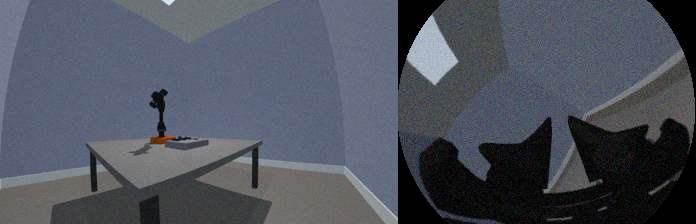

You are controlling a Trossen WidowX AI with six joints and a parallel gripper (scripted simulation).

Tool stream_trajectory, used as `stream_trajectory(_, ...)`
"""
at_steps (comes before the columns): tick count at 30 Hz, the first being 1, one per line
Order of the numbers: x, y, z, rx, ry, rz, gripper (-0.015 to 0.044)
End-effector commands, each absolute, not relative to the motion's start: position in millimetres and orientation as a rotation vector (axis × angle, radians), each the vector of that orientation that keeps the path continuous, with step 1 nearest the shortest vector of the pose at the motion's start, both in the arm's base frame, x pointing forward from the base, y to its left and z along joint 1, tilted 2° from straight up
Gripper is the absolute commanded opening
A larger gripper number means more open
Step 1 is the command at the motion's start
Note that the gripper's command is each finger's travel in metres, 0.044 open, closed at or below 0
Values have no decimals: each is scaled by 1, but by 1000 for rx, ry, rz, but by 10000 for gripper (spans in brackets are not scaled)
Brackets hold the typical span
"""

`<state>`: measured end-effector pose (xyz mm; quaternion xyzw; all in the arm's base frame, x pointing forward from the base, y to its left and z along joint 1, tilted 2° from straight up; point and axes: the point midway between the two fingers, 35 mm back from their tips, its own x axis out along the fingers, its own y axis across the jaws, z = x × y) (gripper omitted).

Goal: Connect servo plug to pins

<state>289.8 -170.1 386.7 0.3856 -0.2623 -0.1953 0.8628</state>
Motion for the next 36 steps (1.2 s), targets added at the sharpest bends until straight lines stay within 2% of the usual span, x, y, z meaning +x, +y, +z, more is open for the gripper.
stream_trajectory(1,296,-150,383,725,-480,-376,115)
stream_trajectory(36,315,-1,330,5,-67,-2,115)
